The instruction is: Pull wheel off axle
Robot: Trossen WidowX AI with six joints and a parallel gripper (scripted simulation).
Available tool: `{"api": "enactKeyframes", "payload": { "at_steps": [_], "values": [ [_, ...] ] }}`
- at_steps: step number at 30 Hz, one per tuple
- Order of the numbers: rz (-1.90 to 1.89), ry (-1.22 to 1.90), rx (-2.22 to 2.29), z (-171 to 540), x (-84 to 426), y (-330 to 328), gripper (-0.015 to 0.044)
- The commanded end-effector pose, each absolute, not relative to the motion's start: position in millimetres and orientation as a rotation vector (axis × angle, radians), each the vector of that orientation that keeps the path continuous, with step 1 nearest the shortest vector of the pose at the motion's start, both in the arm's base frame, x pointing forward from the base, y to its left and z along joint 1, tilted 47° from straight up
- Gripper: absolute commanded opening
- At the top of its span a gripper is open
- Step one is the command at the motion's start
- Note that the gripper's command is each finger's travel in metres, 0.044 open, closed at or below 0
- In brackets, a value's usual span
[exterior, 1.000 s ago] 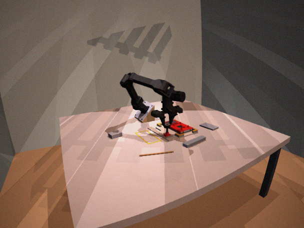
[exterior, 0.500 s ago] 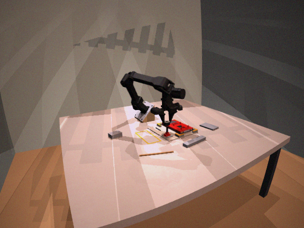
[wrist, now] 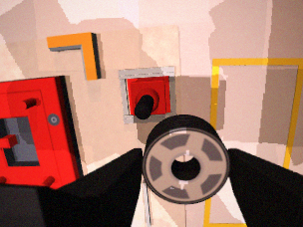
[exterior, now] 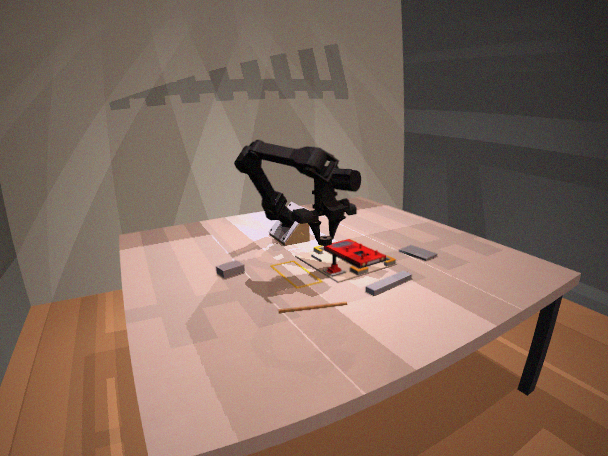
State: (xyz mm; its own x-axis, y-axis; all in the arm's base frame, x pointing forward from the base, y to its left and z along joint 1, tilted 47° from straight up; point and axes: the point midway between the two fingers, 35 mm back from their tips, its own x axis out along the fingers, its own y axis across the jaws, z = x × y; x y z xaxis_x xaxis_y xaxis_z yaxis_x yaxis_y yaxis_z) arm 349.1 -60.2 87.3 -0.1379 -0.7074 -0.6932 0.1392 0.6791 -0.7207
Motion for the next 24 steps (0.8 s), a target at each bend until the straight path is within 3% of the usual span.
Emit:
{"api": "enactKeyframes", "payload": {
  "at_steps": [1,24],
  "values": [
    [-0.781,1.551,-0.493,100,338,-69,0.0000],
    [-0.785,1.549,-0.490,142,289,-101,0.0000]
  ]
}}
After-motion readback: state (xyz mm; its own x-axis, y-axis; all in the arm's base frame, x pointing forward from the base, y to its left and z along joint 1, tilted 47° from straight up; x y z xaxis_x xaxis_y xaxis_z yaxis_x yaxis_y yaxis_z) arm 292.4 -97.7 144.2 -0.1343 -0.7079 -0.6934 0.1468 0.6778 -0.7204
